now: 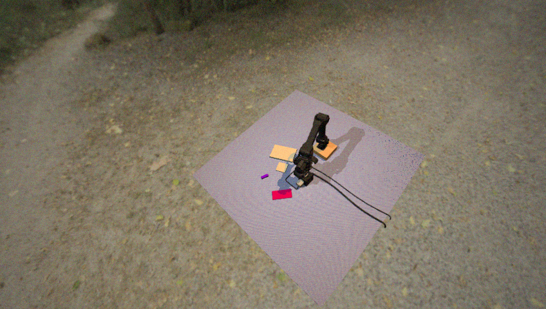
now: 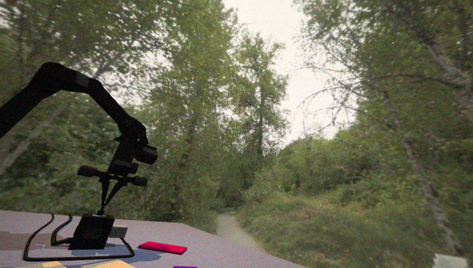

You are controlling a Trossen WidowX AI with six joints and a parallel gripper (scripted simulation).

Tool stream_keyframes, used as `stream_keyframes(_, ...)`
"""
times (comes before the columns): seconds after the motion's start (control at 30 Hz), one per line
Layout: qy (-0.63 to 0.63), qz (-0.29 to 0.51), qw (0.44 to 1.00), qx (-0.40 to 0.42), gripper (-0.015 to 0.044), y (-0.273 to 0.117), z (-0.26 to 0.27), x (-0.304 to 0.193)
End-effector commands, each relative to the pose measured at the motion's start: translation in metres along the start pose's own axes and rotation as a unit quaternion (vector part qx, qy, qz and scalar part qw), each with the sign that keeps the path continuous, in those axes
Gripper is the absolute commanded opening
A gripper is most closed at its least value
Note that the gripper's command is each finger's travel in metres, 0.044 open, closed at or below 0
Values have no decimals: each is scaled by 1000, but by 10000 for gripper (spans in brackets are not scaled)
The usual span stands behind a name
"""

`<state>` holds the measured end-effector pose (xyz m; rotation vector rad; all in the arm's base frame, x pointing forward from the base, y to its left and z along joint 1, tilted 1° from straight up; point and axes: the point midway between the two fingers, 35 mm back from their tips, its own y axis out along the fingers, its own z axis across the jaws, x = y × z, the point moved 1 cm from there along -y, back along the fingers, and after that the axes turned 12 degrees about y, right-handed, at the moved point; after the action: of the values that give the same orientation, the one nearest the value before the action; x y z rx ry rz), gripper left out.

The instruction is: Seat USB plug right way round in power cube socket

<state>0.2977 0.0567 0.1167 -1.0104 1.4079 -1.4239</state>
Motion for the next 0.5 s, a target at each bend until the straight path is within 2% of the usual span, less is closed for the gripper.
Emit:
stream_keyframes(0.0,2,-1,1000,-1,0,2,0,0)
stream_keyframes(0.43,2,-1,1000,-1,0,2,0,0)
stream_keyframes(0.47,0,0,1000,0,26,0,0,0)
